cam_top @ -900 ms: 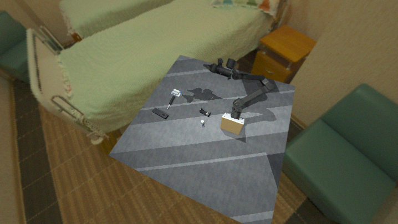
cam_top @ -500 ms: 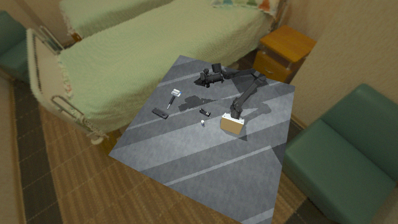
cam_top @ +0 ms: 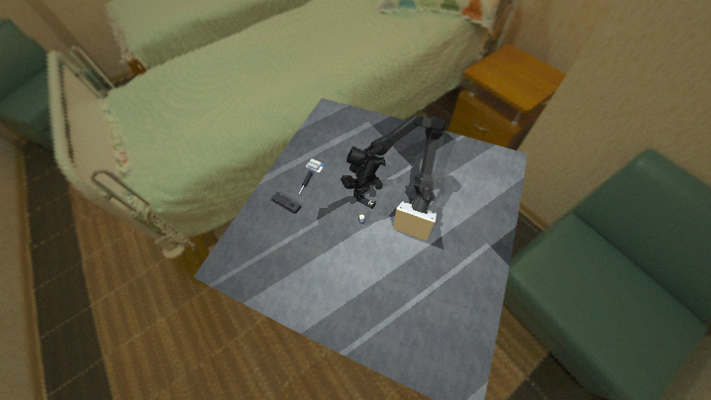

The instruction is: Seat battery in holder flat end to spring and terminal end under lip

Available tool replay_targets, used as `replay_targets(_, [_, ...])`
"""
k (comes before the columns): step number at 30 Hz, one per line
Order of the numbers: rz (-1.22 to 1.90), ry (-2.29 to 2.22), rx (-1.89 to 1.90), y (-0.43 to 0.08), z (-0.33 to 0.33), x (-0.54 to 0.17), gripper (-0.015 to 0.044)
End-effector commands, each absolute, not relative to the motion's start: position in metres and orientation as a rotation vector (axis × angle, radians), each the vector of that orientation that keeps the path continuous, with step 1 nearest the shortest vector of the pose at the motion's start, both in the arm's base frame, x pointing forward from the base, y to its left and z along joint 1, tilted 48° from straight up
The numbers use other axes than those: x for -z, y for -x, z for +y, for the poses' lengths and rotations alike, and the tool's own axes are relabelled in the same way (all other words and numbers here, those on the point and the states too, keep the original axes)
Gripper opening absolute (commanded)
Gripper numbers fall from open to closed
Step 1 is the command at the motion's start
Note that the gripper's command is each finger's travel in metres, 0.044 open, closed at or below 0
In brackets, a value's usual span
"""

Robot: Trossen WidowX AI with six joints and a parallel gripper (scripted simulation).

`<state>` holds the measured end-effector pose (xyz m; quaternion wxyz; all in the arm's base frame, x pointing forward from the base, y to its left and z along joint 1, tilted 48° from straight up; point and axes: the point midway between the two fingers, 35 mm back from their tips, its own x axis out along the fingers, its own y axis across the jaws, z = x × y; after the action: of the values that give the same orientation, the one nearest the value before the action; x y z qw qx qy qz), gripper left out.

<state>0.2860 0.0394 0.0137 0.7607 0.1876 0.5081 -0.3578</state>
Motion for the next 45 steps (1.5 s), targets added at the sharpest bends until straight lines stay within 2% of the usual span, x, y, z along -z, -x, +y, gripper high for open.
replay_targets(1, [1.122,-0.145,1.205,-0.230,0.028,0.028,0.0000])
replay_targets(16, [1.087,-0.062,1.283,-0.220,0.023,0.033,0.0000])
replay_targets(26, [1.084,-0.060,1.285,-0.211,-0.035,0.084,0.0000])
replay_targets(45, [1.084,-0.061,1.285,-0.226,-0.029,0.093,0.0000])
